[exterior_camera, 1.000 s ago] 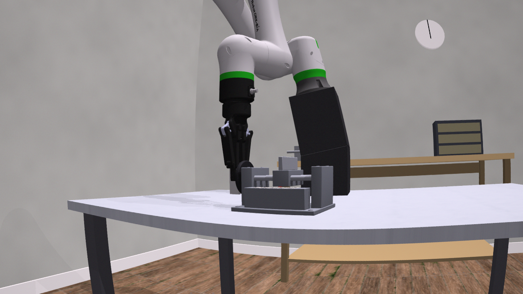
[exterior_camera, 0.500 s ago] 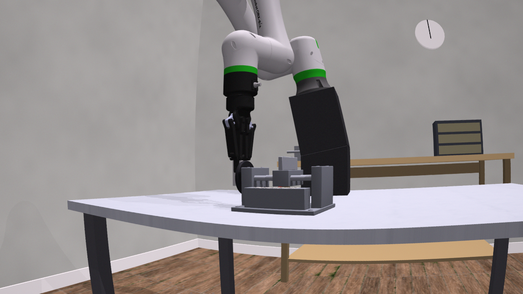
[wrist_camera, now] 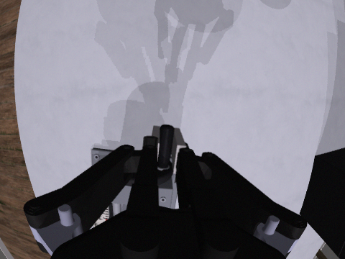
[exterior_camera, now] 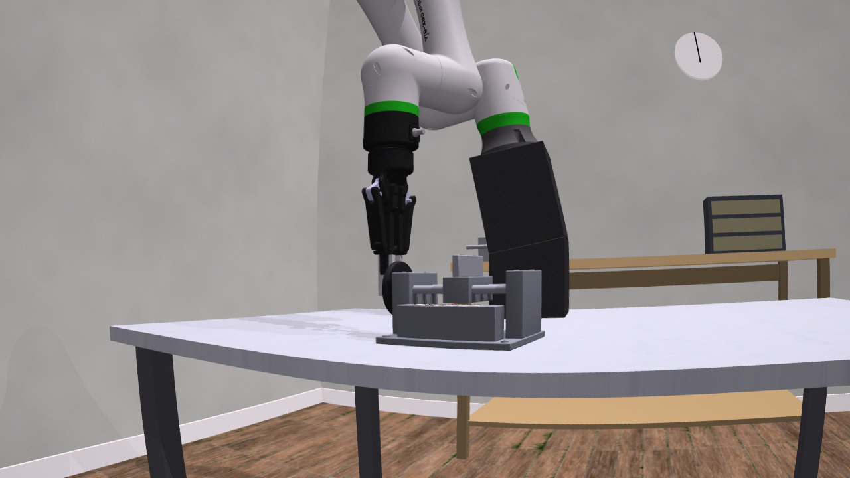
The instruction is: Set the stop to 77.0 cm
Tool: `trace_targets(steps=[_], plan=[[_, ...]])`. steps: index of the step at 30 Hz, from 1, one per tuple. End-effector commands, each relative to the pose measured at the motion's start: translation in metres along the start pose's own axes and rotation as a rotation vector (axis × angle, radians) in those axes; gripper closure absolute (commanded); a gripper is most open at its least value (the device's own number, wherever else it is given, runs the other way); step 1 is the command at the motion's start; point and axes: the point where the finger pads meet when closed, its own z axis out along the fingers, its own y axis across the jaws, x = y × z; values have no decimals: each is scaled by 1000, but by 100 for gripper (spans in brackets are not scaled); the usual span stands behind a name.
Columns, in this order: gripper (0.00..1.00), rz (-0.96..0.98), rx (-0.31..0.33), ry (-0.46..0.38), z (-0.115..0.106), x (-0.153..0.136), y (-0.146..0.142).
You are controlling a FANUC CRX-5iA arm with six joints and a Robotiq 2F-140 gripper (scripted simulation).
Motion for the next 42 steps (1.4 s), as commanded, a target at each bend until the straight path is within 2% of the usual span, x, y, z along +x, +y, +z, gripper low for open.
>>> trace_targets(steps=[1,42], plan=[[96,0,-3,-1,-2,0,-1],[96,0,-3,-1,-21,0,-16]])
